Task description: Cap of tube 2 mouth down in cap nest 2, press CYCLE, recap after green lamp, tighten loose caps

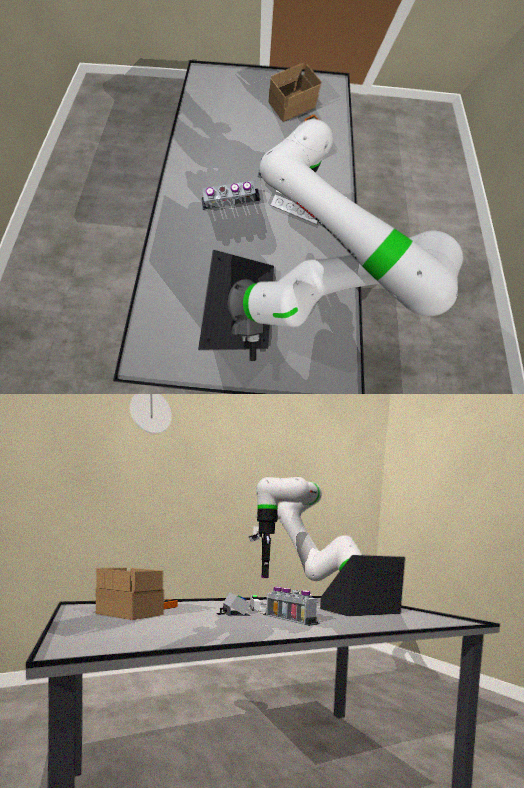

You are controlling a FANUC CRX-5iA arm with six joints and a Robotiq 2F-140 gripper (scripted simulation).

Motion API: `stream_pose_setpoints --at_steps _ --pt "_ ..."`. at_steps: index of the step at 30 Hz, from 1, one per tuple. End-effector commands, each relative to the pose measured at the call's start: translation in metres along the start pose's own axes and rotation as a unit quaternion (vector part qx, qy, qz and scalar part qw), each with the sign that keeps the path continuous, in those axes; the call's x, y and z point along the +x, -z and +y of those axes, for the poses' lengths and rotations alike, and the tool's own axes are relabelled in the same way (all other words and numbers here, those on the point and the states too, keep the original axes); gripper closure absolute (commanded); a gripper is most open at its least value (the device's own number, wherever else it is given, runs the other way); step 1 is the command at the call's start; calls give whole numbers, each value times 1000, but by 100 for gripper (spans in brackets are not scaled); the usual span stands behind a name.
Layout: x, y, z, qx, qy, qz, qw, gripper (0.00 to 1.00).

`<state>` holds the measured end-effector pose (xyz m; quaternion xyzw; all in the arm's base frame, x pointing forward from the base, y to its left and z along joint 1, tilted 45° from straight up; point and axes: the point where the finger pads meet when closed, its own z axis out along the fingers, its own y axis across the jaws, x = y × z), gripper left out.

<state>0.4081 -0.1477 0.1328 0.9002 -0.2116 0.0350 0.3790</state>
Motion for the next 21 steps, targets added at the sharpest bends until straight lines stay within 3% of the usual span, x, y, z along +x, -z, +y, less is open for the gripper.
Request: stream_pose_setpoints --at_steps 1,8,10,12,16,21 --pt "-5 1 -16 0 -83 0 997 70" --pt "-14 1 -46 1 -230 0 973 70" --pt "-14 1 -46 1 -230 0 973 70" --pt "-19 1 -62 1 -311 0 950 70" --pt "-24 1 -79 1 -390 0 921 70" --pt "-30 1 -100 1 -489 -1 872 70"
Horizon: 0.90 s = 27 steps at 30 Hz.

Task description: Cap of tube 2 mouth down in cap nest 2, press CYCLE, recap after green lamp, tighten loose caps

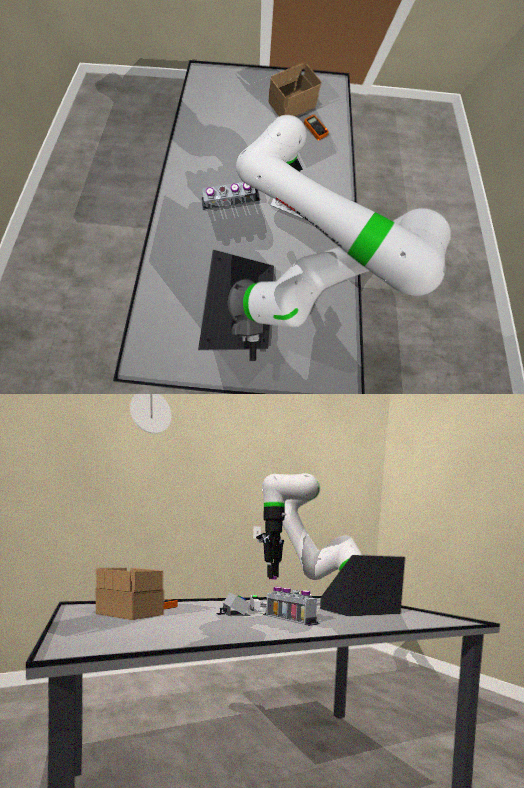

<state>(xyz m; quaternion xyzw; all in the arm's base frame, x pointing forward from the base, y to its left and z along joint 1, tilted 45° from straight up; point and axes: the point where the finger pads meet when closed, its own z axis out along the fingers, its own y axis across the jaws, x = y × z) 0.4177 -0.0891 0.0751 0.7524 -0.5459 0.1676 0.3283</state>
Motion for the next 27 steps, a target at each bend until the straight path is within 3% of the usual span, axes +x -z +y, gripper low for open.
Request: stream_pose_setpoints --at_steps 1,4,6,8,12,27 --pt "-23 0 -13 2 -138 13 990 70" --pt "-34 0 -19 3 -204 13 979 70" --pt "-34 0 -19 3 -204 13 979 70" --pt "-49 -1 -27 4 -286 13 958 70" --pt "-71 -1 -39 5 -350 13 937 70" --pt "-157 -4 -84 5 -350 13 937 70"
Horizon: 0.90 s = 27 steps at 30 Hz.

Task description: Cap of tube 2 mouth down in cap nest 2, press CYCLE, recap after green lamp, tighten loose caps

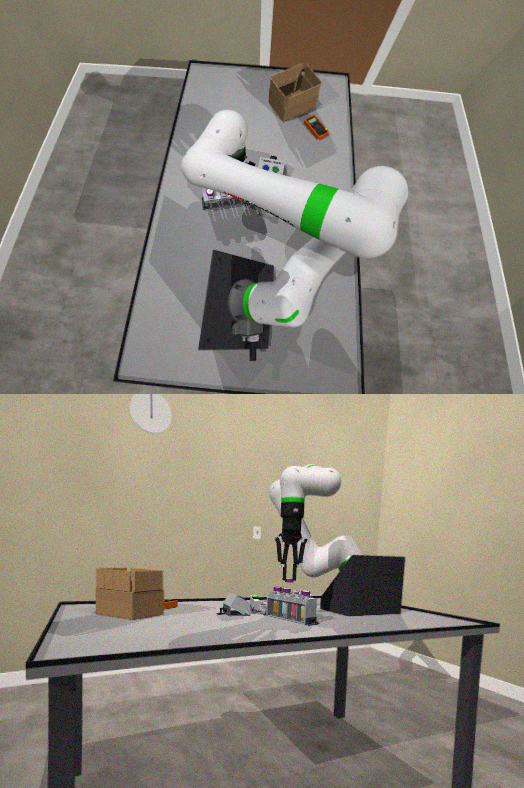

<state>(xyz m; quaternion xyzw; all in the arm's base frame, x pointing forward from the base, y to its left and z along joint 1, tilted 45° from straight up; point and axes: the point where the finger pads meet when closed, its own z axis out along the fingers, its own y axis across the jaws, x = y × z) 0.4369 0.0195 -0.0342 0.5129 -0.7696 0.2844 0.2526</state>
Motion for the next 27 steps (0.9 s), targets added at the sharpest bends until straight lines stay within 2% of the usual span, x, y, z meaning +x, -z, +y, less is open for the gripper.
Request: stream_pose_setpoints --at_steps 1,5,14,22,27 --pt "-31 1 6 0 0 0 1000 70" --pt "-58 1 13 0 0 0 1000 70" --pt "-58 1 13 0 0 0 1000 70" --pt "-58 -23 13 0 0 0 1000 70" --pt "-58 -24 13 0 0 0 1000 70"
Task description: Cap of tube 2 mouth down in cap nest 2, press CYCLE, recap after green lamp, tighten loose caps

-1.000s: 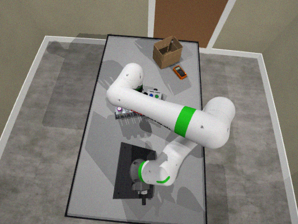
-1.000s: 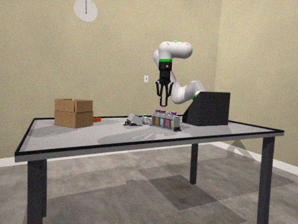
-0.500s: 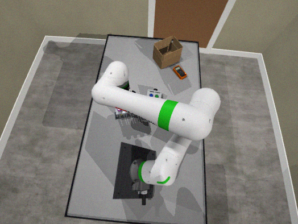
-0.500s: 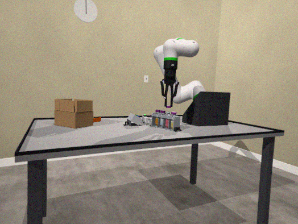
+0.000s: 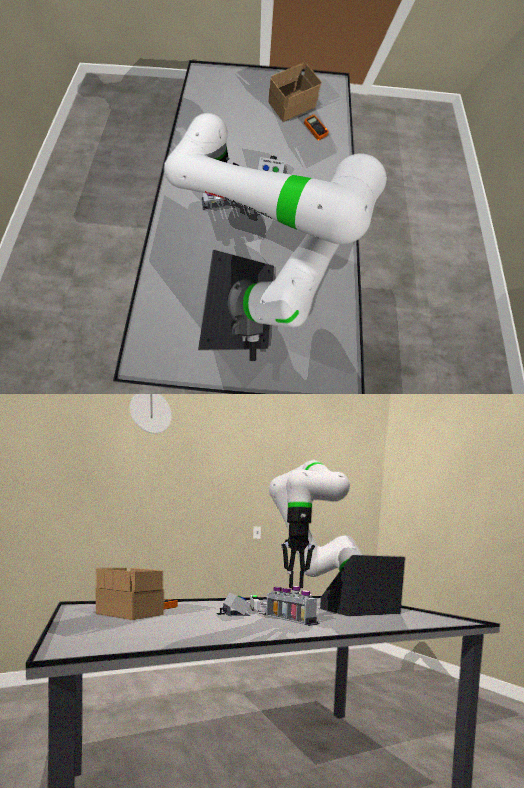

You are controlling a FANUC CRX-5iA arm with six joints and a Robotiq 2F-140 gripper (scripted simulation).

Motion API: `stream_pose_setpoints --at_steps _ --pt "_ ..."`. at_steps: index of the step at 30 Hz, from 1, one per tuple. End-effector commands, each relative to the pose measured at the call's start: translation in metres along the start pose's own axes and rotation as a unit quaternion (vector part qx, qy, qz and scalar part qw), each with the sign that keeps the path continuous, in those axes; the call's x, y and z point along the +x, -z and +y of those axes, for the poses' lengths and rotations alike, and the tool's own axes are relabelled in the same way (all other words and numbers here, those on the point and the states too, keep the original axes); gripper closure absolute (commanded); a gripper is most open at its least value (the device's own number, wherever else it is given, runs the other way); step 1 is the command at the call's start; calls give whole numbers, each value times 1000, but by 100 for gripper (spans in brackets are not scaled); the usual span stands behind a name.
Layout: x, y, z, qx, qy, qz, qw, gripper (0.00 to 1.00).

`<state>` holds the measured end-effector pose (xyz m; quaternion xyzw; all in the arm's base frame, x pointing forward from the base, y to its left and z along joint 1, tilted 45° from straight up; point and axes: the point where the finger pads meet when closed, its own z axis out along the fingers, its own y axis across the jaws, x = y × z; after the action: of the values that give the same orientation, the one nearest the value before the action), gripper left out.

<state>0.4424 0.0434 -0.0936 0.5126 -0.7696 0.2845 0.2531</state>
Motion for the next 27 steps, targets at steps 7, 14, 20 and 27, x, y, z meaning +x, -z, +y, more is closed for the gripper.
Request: stream_pose_setpoints --at_steps 7,14,20,27 --pt "0 1 0 1 0 -1 1000 70" --pt "0 -3 0 1 0 -1 1000 70" --pt "0 -4 0 1 0 -1 1000 70" --pt "0 -8 0 1 0 -1 1000 70"
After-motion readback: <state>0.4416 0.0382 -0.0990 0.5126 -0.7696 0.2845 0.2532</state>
